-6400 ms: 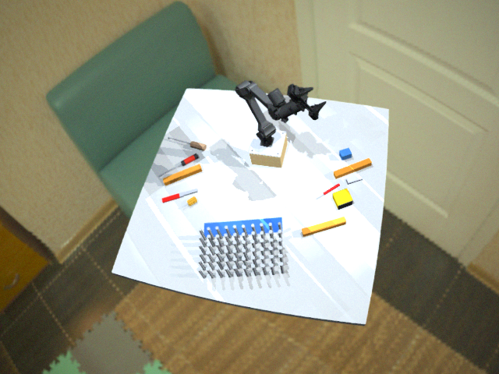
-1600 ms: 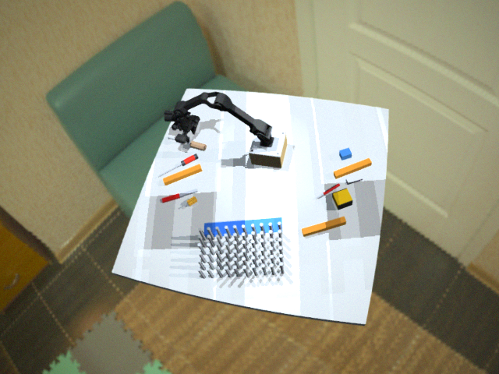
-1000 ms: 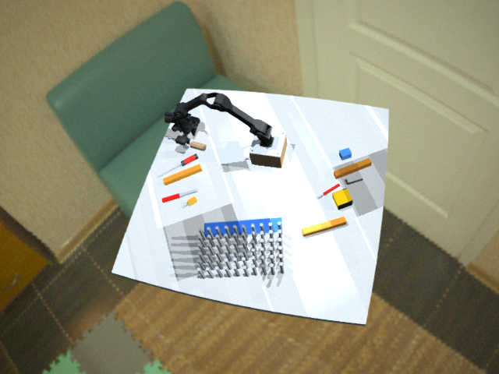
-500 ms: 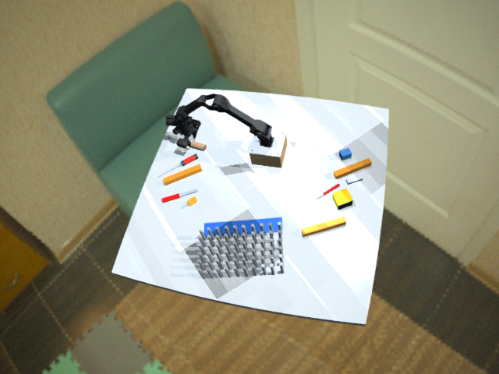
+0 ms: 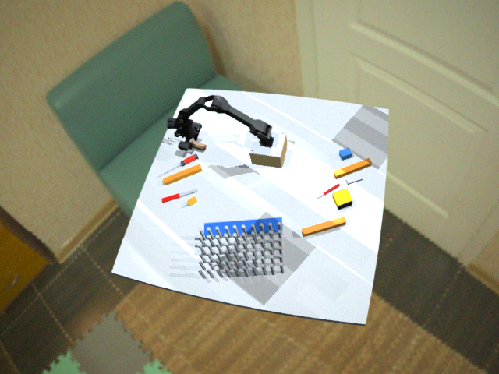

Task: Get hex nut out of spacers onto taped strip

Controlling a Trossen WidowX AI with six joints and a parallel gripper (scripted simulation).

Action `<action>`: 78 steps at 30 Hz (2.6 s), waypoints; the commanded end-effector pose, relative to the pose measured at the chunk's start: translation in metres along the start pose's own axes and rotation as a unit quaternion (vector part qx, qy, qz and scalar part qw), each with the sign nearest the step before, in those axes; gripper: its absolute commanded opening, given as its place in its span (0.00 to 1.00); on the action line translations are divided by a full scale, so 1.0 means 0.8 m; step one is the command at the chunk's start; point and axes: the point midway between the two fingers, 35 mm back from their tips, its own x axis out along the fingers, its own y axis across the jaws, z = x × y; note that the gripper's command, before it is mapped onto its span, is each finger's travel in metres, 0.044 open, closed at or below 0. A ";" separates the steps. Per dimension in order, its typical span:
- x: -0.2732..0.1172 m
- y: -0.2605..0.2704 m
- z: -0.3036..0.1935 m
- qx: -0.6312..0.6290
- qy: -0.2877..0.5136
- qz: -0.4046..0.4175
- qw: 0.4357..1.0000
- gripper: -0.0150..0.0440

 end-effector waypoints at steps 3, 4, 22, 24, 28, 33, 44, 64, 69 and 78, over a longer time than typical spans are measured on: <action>0.011 -0.001 -0.004 0.002 0.006 -0.003 1.000 0.68; 0.011 -0.001 -0.004 0.002 0.006 -0.003 1.000 0.64; -0.059 -0.001 -0.002 0.000 0.005 -0.002 1.000 0.25; -0.066 -0.001 -0.002 0.000 0.005 -0.002 1.000 0.25; -0.066 -0.001 -0.002 0.003 0.005 -0.002 1.000 0.25; -0.064 -0.006 -0.004 0.073 0.005 -0.002 0.997 0.25; -0.057 -0.019 -0.008 0.250 0.006 -0.004 0.968 0.25; -0.031 -0.019 -0.007 0.259 0.006 -0.004 0.966 0.25; -0.021 -0.019 -0.008 0.258 0.005 -0.004 0.966 0.25; -0.002 -0.020 -0.009 0.257 0.004 -0.003 0.966 0.25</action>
